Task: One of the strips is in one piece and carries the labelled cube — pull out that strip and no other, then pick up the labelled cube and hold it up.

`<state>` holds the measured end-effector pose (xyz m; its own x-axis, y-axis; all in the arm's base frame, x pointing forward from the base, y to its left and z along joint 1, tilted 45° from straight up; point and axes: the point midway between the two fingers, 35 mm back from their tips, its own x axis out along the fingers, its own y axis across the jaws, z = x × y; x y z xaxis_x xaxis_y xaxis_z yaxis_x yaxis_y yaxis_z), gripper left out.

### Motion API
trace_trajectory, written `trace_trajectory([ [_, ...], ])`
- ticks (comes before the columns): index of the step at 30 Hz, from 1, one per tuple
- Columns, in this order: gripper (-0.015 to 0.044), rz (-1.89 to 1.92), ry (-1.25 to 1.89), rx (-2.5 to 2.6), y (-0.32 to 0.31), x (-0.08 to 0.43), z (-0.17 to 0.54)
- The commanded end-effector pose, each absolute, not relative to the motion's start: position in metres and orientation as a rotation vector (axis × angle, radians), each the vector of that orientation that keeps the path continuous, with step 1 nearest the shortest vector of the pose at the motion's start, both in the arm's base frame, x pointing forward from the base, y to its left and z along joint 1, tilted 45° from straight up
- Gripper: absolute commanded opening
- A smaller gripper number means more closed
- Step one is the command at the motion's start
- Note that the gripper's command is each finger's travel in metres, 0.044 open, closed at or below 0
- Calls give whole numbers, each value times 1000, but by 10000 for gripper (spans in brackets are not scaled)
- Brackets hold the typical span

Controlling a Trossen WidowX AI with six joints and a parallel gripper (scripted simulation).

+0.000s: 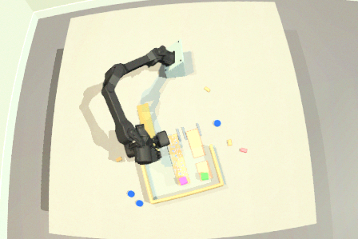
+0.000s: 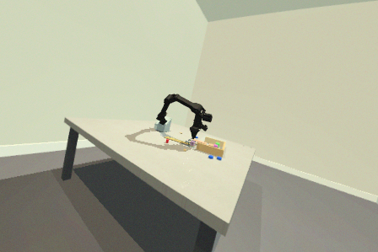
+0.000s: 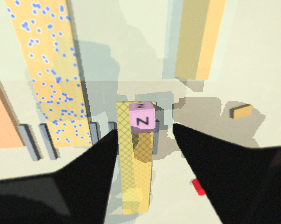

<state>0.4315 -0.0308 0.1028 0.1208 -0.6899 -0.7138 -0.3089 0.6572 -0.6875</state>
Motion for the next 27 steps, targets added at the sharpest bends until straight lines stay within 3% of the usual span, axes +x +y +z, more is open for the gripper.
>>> trace_trajectory([
  [1, 250, -338, 1477, -889, -36, 432, 97],
  [27, 250, -340, 1476, -891, -64, 436, 70],
])
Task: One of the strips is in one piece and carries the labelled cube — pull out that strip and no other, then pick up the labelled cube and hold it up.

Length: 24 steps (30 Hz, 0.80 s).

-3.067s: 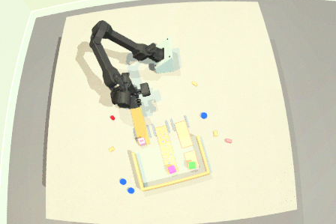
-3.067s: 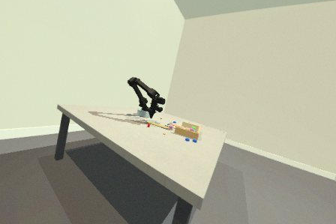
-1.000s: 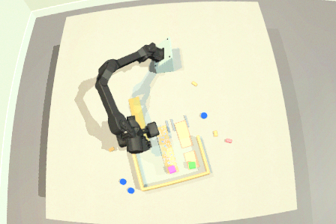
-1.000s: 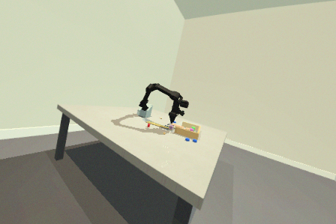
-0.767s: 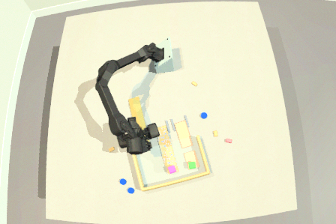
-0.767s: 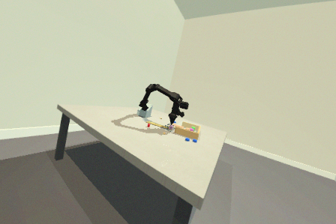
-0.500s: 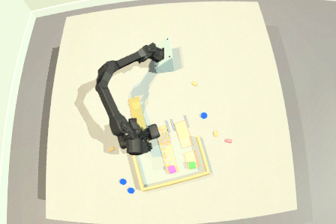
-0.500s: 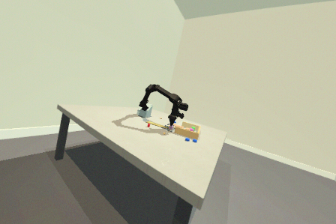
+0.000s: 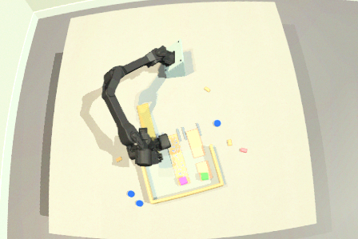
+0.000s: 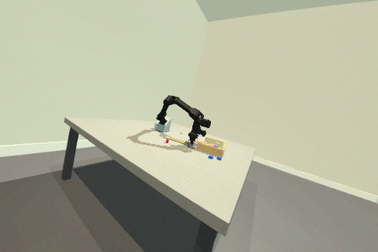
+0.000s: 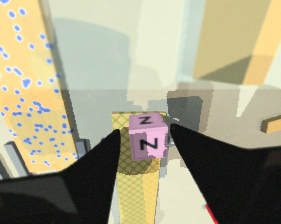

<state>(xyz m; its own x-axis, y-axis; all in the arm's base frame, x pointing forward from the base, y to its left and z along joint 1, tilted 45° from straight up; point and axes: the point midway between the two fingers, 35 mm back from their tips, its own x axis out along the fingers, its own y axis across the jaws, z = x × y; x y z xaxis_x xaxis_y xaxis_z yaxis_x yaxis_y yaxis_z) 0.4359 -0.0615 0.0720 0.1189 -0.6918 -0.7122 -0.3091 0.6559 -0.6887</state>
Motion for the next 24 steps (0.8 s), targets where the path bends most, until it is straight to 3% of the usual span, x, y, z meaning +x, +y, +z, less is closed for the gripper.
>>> trace_trajectory([
  [1, 250, -340, 1476, -891, -64, 436, 70],
  [5, 145, -341, 1476, -882, -62, 436, 71],
  [11, 105, -341, 1476, -882, -62, 436, 71],
  [15, 0, -341, 1476, -883, -61, 433, 72],
  [24, 0, -337, 1479, -886, -38, 397, 81],
])
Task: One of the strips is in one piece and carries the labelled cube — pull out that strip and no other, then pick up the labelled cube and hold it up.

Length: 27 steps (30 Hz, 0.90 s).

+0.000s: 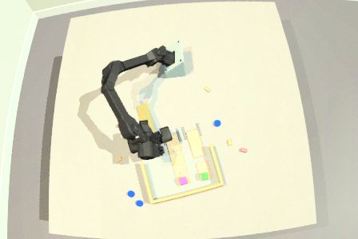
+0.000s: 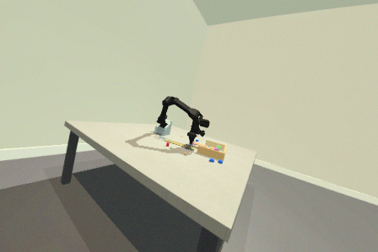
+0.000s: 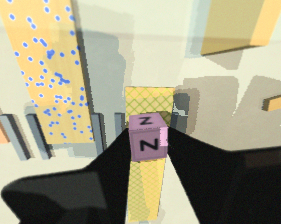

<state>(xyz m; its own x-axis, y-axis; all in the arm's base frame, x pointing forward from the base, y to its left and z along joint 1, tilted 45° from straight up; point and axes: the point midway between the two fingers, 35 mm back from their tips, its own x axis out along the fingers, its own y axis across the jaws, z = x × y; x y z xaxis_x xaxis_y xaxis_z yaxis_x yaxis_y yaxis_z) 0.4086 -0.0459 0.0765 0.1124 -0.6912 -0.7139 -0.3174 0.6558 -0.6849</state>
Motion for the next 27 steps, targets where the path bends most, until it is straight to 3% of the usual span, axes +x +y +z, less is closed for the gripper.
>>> trace_trajectory([
  [1, 0, -337, 1479, -887, -36, 392, 82],
  [27, 0, -334, 1485, -891, -22, 309, 70],
])
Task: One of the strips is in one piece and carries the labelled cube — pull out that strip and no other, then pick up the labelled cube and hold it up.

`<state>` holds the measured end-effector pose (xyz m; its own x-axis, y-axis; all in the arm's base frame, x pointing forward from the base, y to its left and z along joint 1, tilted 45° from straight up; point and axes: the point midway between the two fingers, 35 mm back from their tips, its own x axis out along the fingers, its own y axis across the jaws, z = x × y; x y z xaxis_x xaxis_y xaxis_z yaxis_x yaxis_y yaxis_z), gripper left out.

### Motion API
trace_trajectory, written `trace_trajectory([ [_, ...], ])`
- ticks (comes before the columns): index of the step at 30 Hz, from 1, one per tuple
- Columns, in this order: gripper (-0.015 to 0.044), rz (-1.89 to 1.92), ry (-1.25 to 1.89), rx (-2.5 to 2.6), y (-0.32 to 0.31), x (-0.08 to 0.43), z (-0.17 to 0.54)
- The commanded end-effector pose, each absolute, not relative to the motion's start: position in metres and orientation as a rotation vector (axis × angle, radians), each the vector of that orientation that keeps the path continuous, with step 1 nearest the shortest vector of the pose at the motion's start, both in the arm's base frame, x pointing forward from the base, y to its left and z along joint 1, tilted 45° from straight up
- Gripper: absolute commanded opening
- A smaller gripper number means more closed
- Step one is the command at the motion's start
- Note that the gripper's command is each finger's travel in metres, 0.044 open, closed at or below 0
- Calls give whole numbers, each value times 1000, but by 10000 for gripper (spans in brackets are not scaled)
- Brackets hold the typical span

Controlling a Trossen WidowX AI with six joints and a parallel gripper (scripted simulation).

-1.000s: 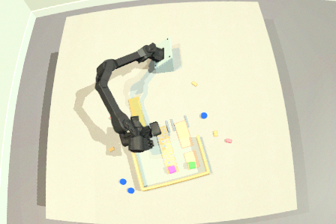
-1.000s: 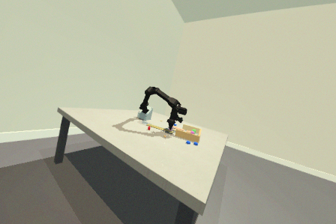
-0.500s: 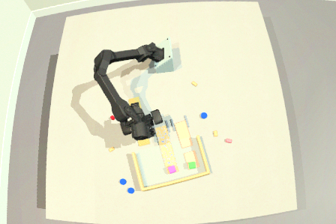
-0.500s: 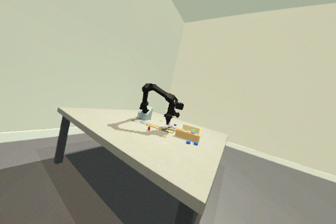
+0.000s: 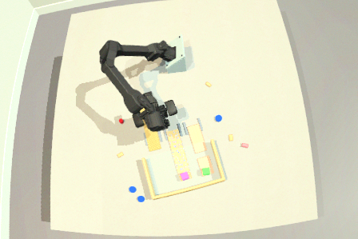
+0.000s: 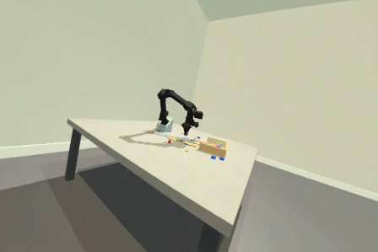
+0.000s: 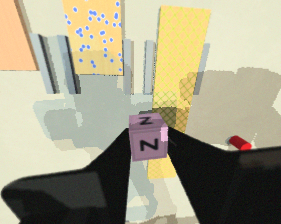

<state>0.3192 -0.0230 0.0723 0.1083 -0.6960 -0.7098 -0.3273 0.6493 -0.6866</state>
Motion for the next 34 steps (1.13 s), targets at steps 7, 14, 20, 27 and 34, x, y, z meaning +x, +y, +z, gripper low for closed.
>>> trace_trajectory([
  [7, 0, -334, 1485, -891, -19, 295, 69],
  [14, 0, -333, 1486, -890, 4, 291, 92],
  [20, 0, -333, 1486, -890, 4, 291, 92],
  [27, 0, -333, 1486, -890, 4, 291, 92],
  [34, 0, -333, 1486, -890, 4, 291, 92],
])
